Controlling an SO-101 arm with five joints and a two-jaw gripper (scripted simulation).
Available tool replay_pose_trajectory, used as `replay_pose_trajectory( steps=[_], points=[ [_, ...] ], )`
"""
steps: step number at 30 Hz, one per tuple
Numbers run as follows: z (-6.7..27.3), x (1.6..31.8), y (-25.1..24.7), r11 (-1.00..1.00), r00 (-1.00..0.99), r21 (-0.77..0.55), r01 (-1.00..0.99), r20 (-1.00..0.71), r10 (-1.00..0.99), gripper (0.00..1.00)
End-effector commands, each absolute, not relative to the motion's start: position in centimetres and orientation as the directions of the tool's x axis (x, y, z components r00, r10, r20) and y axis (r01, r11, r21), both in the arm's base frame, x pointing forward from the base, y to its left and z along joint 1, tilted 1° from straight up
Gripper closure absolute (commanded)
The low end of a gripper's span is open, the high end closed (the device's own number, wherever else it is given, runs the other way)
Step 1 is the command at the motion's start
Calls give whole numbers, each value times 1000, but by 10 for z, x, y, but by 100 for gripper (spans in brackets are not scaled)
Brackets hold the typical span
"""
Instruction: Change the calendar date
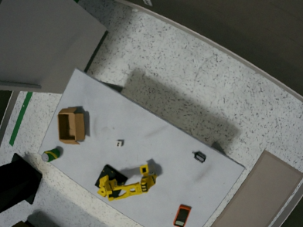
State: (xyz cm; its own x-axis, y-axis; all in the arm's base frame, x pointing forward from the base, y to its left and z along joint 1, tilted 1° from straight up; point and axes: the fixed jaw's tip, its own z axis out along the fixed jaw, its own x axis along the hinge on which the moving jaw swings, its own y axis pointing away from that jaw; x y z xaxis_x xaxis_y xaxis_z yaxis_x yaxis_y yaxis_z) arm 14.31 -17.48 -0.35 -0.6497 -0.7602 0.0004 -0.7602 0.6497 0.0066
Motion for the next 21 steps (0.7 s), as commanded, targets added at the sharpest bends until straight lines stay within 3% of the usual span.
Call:
replay_pose_trajectory(
  steps=[1, 21],
  points=[
    [-5, 143, -173, 648, -648, 25, -761, -4, -761, 100],
    [-1, 143, -174, 648, -648, 25, -761, -4, -761, 100]
  ],
)
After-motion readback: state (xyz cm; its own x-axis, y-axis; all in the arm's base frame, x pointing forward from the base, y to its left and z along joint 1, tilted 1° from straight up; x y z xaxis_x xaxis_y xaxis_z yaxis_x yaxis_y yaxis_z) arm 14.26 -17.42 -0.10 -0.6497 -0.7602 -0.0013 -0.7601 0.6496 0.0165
